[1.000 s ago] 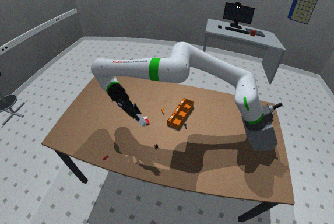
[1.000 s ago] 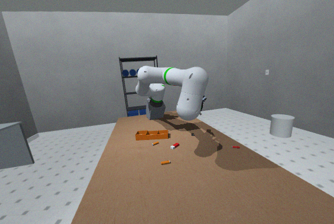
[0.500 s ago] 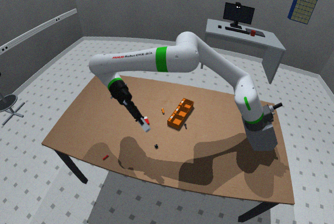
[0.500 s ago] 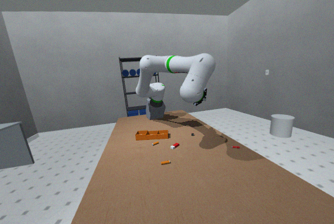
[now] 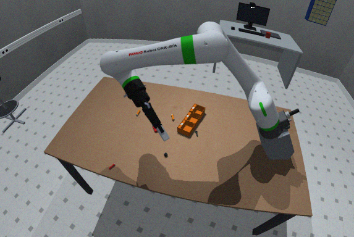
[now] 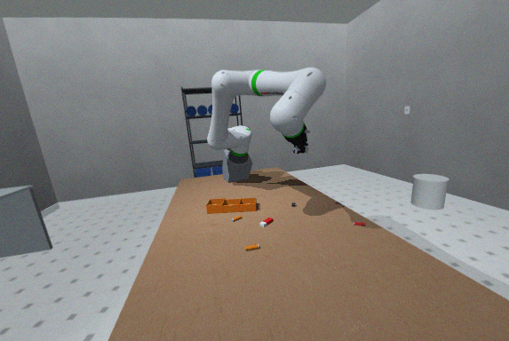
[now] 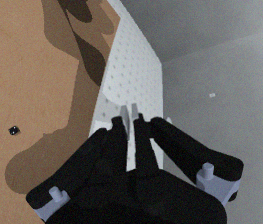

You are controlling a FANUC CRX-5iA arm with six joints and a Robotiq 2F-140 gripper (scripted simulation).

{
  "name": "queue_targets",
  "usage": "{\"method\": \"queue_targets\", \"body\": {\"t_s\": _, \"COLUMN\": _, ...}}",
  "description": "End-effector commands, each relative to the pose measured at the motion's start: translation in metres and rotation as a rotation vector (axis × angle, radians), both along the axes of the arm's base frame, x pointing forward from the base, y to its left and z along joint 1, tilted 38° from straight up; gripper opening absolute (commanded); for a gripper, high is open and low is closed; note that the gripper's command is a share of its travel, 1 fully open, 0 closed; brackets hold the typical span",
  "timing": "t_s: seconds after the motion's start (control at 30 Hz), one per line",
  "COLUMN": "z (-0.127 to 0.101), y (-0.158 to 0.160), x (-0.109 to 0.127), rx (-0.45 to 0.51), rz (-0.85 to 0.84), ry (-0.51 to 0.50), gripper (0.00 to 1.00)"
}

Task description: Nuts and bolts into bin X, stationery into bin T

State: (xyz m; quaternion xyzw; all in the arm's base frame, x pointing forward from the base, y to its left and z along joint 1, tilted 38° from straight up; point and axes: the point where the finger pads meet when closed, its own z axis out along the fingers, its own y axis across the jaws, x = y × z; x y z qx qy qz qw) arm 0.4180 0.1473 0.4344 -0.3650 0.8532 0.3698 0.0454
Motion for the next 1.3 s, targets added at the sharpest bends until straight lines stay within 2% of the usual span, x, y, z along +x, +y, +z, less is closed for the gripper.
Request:
{"method": "queue_targets", "body": {"t_s": 0.0, "z": -0.013, "y": -0.006, "x": -0.014, "rx": -0.024, "rz": 0.057, "ry": -0.145, "gripper": 0.15}}
{"method": "queue_targets", "body": {"t_s": 0.1, "z": -0.02, "y": -0.012, "x": -0.021, "rx": -0.047, "rz": 0.103, "ry": -0.223, "gripper": 0.15}}
{"method": "queue_targets", "body": {"t_s": 0.17, "z": -0.02, "y": -0.012, "x": -0.021, "rx": -0.047, "rz": 0.103, "ry": -0.223, "gripper": 0.15}}
{"method": "queue_targets", "body": {"t_s": 0.2, "z": -0.025, "y": -0.016, "x": -0.025, "rx": -0.067, "rz": 0.143, "ry": -0.292, "gripper": 0.15}}
{"method": "queue_targets", "body": {"t_s": 0.67, "z": -0.059, "y": -0.056, "x": -0.052, "rx": -0.217, "rz": 0.423, "ry": -0.623, "gripper": 0.15}}
{"method": "queue_targets", "body": {"t_s": 0.73, "z": -0.059, "y": -0.056, "x": -0.052, "rx": -0.217, "rz": 0.423, "ry": -0.623, "gripper": 0.15}}
{"method": "queue_targets", "body": {"t_s": 0.83, "z": -0.071, "y": -0.074, "x": -0.06, "rx": -0.271, "rz": 0.526, "ry": -0.716, "gripper": 0.15}}
{"method": "queue_targets", "body": {"t_s": 1.27, "z": -0.098, "y": -0.122, "x": -0.075, "rx": -0.424, "rz": 0.831, "ry": -0.933, "gripper": 0.15}}
